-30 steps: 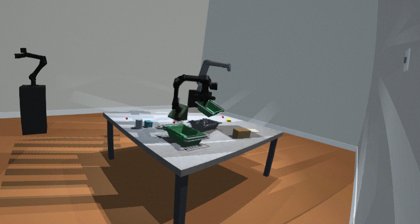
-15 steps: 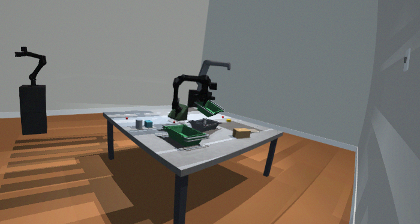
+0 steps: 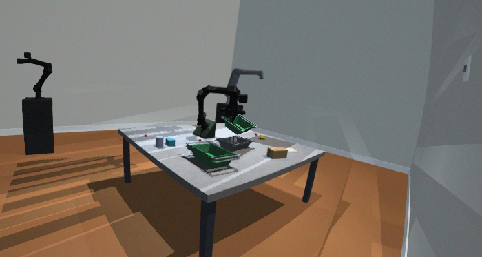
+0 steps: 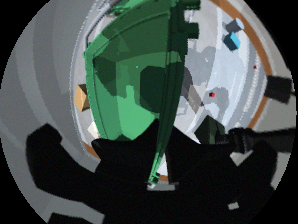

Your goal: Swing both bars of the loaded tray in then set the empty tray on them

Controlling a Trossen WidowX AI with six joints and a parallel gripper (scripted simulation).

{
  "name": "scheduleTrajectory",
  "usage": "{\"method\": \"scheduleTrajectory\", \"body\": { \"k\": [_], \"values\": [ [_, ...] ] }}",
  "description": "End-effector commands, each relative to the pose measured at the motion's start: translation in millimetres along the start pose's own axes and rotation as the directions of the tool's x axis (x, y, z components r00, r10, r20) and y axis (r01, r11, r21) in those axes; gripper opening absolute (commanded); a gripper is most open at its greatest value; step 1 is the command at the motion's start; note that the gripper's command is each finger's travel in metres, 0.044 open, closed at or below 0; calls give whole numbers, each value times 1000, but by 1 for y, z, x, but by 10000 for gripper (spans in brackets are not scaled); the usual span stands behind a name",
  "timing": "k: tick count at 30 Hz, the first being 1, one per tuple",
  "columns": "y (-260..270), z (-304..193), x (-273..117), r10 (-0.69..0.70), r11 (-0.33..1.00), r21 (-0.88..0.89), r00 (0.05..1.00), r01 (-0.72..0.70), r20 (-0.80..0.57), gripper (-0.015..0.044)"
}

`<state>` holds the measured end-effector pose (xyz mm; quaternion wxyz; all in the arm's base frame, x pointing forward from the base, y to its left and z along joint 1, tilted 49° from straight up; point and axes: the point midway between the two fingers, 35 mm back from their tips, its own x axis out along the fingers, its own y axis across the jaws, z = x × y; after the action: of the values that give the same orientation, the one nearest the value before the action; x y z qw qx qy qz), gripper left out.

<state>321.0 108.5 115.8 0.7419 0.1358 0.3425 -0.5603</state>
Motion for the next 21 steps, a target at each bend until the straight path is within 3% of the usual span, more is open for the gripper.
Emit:
{"method": "scheduleTrajectory", "body": {
  "k": [1, 21],
  "values": [
    [0, 1, -4, 17, 1000, -6, 1000, -17, 6, 0],
    [2, 0, 29, -8, 995, 104, 1000, 9, -3, 0]
  ]
}}
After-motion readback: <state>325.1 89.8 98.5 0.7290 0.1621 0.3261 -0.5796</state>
